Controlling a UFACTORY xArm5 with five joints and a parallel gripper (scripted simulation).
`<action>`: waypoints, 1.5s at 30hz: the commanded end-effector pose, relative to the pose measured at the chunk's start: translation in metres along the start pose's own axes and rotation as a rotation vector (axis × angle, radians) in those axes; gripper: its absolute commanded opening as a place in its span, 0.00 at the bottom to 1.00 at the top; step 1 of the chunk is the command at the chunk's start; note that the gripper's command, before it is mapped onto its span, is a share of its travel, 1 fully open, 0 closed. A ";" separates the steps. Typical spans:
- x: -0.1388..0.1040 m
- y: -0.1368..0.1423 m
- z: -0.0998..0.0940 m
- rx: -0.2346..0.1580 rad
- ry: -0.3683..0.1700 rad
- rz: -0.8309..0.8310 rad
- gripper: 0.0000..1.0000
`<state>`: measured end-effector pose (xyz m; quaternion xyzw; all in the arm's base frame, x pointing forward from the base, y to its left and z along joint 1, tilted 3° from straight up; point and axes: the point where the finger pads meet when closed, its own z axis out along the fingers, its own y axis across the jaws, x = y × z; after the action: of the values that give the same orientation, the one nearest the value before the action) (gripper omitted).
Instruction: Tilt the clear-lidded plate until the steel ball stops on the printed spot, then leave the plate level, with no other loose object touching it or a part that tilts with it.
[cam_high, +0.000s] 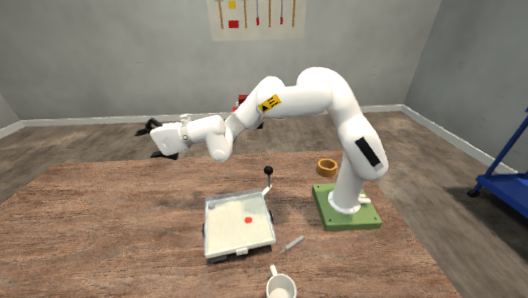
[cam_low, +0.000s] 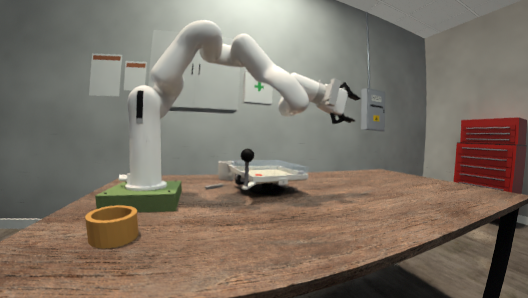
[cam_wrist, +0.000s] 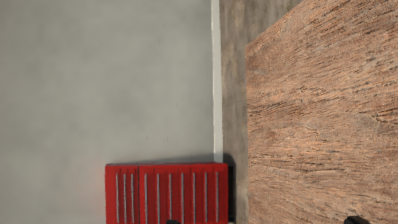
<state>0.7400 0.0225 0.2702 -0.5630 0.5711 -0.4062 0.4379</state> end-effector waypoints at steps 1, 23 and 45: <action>0.000 -0.003 0.000 0.005 0.000 0.000 1.00; 0.007 0.002 -0.006 -0.046 0.009 -0.047 1.00; 0.068 0.089 -0.124 -0.629 -0.076 -0.537 1.00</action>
<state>0.6401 -0.0341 0.2267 -0.7619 0.5148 -0.3369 0.2024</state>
